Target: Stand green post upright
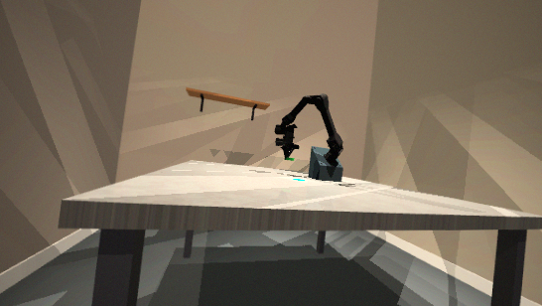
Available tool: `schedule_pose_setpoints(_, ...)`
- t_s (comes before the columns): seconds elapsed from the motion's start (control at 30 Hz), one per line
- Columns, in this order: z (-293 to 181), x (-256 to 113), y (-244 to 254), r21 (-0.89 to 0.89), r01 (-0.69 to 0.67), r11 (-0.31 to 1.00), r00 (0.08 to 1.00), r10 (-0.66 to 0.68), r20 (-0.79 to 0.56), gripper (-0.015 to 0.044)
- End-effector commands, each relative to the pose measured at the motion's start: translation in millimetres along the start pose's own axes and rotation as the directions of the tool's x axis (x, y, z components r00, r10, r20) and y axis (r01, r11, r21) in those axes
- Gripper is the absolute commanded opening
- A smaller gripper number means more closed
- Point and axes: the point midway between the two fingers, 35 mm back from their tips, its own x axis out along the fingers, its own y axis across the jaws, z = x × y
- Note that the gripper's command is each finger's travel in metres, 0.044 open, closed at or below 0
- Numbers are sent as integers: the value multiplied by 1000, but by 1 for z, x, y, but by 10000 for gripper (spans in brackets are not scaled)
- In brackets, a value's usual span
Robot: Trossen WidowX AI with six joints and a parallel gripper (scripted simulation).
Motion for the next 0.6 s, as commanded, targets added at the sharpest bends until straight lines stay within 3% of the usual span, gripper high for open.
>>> schedule_pose_setpoints(0.0,0,-15,-1,-8,4,1000,1000,-4,5,23)
schedule_pose_setpoints(0.57,-18,-34,28,-74,13,997,1000,-11,17,23)
